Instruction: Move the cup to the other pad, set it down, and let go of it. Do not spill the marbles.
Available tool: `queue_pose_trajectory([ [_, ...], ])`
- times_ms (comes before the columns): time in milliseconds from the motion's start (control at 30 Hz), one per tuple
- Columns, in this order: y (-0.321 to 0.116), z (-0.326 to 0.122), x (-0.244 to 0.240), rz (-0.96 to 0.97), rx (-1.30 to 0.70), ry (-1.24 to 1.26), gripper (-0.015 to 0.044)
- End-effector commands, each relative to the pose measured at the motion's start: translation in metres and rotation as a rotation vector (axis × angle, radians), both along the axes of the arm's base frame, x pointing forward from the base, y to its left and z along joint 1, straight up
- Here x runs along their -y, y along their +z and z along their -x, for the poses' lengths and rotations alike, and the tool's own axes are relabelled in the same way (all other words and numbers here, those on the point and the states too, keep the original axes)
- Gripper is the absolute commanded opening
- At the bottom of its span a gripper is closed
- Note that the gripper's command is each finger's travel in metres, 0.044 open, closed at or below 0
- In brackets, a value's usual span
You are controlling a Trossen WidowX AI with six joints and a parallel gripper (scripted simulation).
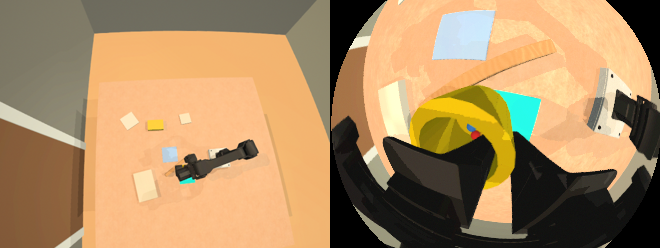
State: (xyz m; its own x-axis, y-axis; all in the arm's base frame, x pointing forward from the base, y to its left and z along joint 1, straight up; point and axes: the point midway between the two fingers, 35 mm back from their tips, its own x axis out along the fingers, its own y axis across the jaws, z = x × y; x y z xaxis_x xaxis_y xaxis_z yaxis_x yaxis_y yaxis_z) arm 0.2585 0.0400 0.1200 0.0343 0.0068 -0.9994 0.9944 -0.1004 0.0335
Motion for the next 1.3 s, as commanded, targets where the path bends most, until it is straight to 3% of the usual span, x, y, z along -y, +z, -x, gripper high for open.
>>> queue_pose_trajectory([
  [0,-0.001,0.007,-0.006,0.005,-0.006,-0.003,0.0000],
  [1267,-0.022,0.028,-0.038,0.001,-0.008,-0.003,0.0000],
])
